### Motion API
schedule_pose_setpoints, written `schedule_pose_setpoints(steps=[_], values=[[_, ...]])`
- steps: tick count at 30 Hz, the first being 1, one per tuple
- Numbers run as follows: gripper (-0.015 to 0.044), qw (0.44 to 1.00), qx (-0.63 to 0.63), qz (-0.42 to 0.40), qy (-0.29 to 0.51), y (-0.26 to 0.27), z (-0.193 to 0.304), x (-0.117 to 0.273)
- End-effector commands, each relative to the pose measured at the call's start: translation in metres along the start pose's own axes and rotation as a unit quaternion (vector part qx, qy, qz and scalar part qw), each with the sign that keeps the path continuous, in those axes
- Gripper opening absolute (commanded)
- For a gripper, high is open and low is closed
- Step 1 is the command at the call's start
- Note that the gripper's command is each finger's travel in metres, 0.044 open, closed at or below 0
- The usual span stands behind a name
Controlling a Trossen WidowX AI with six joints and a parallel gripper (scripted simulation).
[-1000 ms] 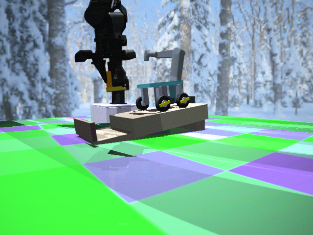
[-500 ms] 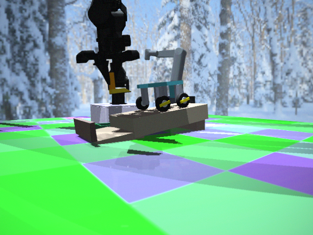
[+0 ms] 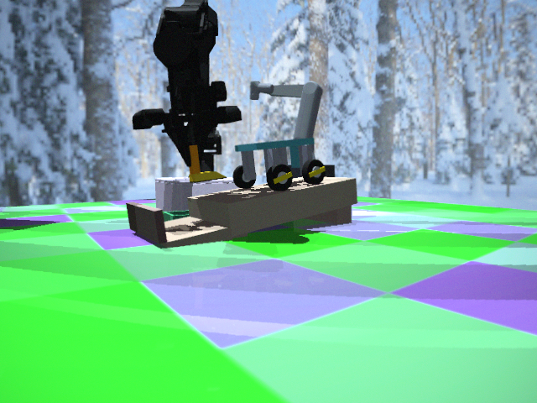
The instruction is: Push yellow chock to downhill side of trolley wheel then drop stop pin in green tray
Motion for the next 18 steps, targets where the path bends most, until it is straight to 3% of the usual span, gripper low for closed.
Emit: schedule_pose_setpoints(steps=[1,18], values=[[0.0000,1.000,-0.002,-0.004,0.002,0.001,0.001,-0.012],[0.0000,1.000,-0.002,-0.005,0.002,0.010,-0.001,-0.024]])
Point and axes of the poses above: the point midway between the two fingers, 35 mm back from their tips, its own x axis back along the fingers, its own y axis across the jaws, z = x × y, the point moved 2 cm from there along x, back along the fingers, and after that the axes turned 15 degrees about x, right-handed, at the moved point
